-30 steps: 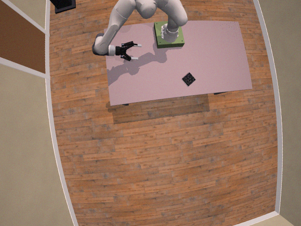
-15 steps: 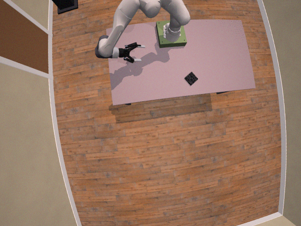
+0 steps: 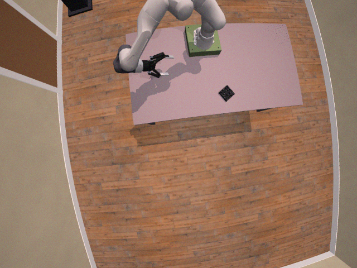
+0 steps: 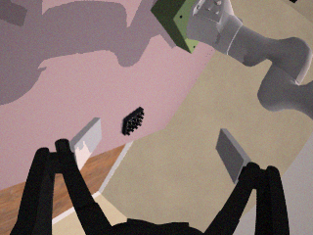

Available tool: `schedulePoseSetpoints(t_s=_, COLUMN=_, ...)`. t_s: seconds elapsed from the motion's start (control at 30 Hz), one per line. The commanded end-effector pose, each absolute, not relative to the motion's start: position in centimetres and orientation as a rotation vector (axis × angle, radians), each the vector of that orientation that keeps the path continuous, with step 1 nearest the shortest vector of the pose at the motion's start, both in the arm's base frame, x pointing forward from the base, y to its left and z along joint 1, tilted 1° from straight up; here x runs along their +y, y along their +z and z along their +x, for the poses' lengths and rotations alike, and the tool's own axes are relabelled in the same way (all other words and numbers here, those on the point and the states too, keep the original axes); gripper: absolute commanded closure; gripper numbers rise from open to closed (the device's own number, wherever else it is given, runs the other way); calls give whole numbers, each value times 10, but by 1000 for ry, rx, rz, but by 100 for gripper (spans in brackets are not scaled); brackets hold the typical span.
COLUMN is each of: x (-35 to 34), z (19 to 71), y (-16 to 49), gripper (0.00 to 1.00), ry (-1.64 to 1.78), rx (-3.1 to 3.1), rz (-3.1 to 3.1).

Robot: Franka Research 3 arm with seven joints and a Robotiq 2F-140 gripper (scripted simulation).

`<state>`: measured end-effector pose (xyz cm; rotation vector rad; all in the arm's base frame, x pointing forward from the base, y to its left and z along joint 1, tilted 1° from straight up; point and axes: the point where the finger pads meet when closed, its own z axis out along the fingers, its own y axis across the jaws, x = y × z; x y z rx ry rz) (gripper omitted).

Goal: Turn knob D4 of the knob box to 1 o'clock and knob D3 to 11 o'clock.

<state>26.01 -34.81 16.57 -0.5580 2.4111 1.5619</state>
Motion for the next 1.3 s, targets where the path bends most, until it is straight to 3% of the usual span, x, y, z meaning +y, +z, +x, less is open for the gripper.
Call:
schedulePoseSetpoints(t_s=0.0, x=-347, z=268, y=166, gripper=0, ry=1527, rx=2417, rz=-624)
schedulePoseSetpoints(t_s=1.27, x=-321, z=328, y=192, gripper=0, ry=1347, rx=2464, rz=-1045)
